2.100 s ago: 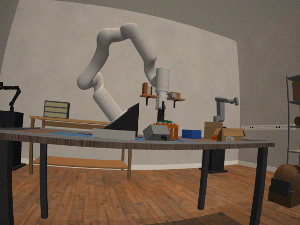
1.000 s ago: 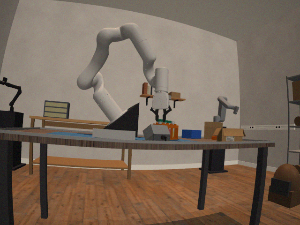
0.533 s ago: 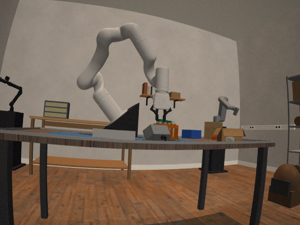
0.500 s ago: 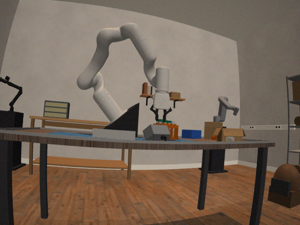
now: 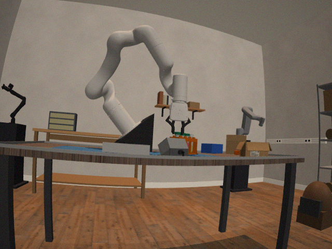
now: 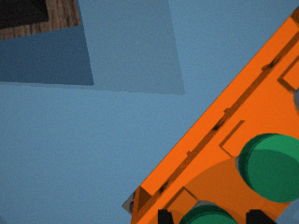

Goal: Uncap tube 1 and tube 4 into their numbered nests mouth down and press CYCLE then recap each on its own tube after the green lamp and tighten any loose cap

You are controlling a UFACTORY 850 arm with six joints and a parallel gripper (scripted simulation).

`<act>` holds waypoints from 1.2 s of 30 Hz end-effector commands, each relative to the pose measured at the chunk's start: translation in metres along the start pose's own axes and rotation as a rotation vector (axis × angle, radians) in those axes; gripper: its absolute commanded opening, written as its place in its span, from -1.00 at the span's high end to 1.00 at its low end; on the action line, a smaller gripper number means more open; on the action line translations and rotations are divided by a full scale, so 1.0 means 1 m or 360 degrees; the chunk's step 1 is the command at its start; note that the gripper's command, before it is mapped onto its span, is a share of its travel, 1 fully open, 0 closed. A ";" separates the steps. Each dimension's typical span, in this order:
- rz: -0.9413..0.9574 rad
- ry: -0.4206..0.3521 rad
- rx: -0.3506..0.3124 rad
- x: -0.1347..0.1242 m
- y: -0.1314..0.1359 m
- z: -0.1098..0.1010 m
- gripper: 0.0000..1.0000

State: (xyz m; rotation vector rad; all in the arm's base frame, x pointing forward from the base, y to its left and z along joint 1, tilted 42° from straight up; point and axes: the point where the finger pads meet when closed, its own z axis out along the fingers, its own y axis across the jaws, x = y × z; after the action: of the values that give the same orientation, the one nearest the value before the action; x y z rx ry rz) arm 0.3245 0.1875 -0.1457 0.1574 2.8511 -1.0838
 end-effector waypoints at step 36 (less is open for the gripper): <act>0.2404 -0.0002 -0.0008 0.000 0.001 -0.001 1.00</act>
State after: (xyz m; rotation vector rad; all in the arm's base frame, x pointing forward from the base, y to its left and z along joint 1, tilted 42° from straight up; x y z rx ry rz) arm 0.3245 0.1878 -0.1457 1.8165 1.7353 -0.6157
